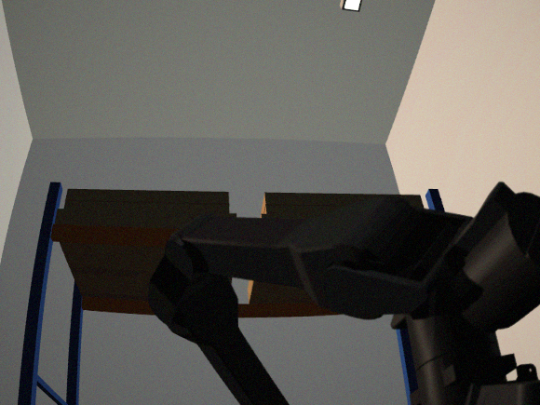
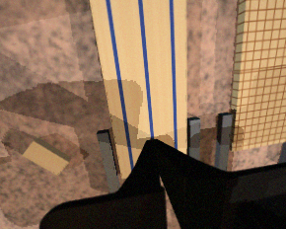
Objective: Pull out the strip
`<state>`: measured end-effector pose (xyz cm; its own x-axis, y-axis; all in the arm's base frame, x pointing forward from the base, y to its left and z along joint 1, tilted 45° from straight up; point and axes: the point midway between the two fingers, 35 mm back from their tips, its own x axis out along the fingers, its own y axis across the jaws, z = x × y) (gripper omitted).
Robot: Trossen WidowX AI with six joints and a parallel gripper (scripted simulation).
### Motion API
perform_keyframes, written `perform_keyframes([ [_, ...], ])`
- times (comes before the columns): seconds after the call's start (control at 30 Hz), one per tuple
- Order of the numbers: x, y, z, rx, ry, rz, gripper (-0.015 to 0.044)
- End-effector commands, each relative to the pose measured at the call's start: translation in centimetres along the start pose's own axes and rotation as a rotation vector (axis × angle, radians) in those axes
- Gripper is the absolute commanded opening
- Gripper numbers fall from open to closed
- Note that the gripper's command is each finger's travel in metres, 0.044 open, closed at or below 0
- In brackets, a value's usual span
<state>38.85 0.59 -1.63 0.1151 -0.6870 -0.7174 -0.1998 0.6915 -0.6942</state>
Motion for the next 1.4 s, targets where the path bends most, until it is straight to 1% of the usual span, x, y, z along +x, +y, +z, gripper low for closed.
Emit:
perform_keyframes([
  [0.0, 0.3, -0.1, -0.5, 0.000, 0.004, -0.005, 0.0000],
  [1.37, 0.4, 0.0, -6.8, -0.002, 0.006, -0.005, 0.0000],
])
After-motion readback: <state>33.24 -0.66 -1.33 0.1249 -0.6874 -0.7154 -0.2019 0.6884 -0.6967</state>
